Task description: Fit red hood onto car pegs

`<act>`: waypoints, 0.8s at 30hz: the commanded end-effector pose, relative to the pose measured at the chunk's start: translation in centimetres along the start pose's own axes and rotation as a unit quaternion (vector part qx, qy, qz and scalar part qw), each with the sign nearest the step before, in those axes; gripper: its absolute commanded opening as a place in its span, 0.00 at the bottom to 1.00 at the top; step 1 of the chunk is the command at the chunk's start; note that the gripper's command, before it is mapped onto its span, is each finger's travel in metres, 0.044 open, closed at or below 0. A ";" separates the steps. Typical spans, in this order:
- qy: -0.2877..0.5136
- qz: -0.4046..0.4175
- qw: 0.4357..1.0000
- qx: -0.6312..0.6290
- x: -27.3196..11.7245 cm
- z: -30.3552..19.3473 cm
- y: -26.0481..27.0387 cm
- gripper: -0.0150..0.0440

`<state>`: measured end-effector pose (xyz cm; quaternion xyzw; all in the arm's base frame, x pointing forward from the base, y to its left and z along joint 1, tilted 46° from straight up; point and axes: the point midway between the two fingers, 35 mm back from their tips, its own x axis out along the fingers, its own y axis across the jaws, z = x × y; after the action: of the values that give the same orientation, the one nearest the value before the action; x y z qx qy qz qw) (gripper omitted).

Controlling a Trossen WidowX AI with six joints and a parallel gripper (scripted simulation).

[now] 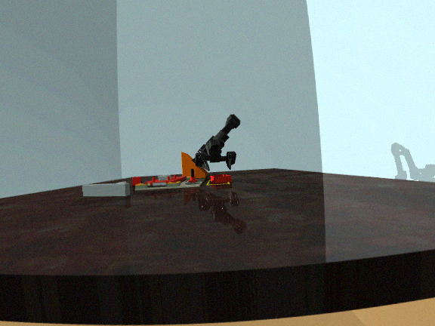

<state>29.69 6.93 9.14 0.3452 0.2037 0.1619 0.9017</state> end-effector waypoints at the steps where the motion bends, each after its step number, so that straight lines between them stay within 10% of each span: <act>1: 0.001 -0.003 1.000 0.003 0.2 -0.3 -0.1 1.00; 24: 0.000 -0.001 1.000 0.004 0.8 -1.4 0.1 1.00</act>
<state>29.73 8.10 8.33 0.3463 0.2015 0.1631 0.9016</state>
